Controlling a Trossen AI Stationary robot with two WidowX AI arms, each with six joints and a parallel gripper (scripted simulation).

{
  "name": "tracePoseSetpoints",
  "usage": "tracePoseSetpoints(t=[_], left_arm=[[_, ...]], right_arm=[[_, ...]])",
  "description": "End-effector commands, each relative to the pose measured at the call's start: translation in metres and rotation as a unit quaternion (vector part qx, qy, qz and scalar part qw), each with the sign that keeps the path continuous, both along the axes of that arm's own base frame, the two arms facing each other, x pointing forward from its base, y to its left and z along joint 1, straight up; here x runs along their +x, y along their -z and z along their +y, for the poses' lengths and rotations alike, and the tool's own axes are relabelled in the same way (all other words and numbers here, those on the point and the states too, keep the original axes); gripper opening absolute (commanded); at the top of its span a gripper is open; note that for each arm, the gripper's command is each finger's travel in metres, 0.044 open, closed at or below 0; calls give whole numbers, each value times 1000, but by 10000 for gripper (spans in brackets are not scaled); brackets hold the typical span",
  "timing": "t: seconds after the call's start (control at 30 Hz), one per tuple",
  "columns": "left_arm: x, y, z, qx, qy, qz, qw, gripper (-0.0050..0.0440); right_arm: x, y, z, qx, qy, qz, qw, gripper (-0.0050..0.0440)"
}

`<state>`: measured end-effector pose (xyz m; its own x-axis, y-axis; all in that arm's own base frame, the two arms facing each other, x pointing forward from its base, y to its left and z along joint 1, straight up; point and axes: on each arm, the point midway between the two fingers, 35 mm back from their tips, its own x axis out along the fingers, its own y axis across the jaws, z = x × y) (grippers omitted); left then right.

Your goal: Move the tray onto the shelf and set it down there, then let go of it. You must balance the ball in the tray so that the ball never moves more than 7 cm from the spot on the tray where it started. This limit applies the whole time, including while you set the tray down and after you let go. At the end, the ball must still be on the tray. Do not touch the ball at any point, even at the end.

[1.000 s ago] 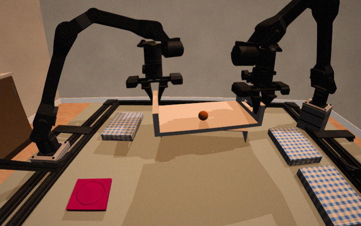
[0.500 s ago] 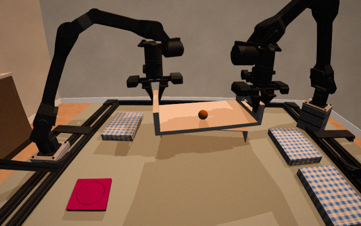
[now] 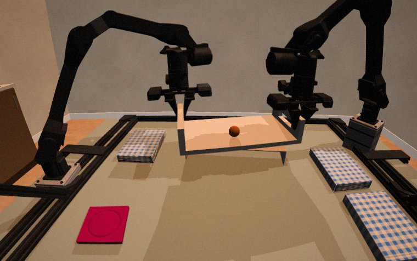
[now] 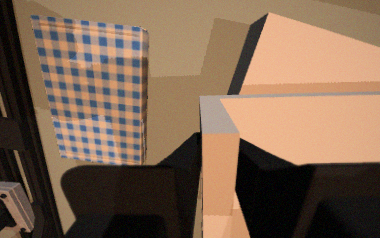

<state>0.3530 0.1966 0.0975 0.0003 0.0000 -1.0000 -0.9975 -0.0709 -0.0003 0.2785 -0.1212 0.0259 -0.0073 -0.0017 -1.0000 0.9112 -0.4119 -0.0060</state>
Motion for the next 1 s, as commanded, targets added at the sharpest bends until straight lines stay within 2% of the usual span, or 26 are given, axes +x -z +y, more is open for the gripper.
tracePoseSetpoints(t=[0.0, 0.23, 0.43, 0.8, 0.97], left_arm=[[1, -3, 1, 3, 0, 0, 1000, 20], [1, -2, 5, -16, 0, 1, 1000, 20], [1, -4, 6, 10, 0, -1, 1000, 20], [2, -2, 11, -15, 0, 1, 1000, 20], [2, -4, 11, 11, 0, -2, 1000, 20]], right_arm=[[-1, -2, -1, -2, 0, -2, 1000, 20], [-3, -4, -4, 15, 0, -12, 1000, 20], [-4, -2, -5, -7, 0, 3, 1000, 20], [-7, -4, -9, 14, 0, -12, 1000, 20], [-7, -2, -9, -8, 0, 4, 1000, 20]])
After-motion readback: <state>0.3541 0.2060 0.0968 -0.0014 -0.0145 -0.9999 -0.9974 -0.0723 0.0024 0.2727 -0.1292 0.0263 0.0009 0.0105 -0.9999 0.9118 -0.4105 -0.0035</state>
